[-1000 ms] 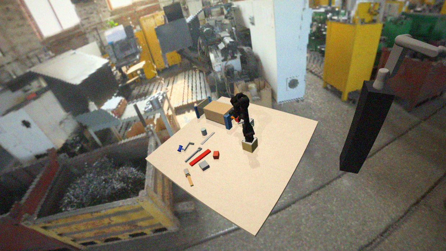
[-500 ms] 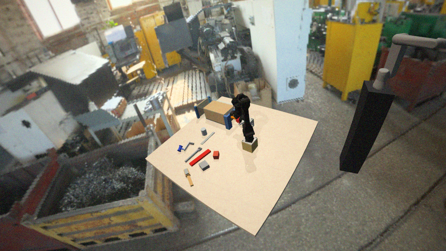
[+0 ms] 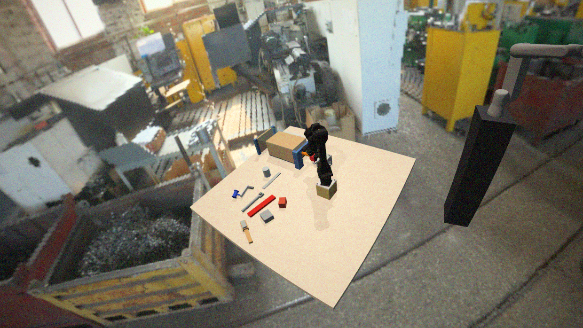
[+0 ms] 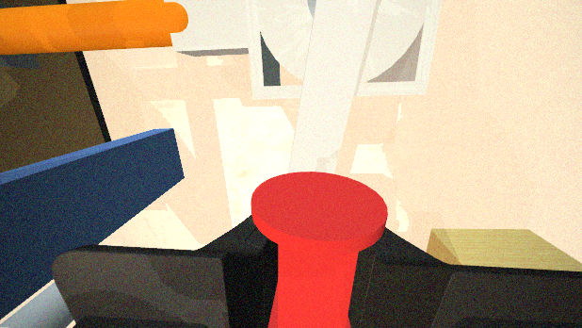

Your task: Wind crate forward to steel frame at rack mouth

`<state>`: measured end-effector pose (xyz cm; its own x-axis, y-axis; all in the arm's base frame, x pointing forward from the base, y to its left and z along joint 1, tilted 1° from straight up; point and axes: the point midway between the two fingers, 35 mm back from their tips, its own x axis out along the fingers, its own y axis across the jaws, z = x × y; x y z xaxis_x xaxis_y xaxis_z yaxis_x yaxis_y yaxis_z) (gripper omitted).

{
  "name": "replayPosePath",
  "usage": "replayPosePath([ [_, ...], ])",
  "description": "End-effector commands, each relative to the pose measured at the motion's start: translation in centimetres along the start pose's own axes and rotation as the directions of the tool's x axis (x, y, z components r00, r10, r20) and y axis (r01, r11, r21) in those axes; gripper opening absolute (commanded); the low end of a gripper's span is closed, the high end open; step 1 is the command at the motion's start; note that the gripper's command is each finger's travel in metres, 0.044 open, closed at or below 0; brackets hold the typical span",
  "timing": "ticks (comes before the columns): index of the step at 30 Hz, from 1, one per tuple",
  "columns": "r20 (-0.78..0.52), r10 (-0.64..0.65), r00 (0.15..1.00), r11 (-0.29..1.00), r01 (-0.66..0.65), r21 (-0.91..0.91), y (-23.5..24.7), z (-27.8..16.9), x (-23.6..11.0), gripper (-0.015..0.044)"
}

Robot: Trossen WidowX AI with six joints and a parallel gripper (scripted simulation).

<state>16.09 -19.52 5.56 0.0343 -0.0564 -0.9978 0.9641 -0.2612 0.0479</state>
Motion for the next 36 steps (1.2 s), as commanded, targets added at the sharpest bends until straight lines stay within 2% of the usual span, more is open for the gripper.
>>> replayPosePath([
  [1, -0.017, -0.016, 1.000, 1.000, 0.016, -0.005, -1.2, -0.6, 0.0, 0.0000],
  [36, -0.016, -0.020, 1.000, 1.000, 0.020, -0.006, -5.0, 0.3, -0.1, 0.0000],
])
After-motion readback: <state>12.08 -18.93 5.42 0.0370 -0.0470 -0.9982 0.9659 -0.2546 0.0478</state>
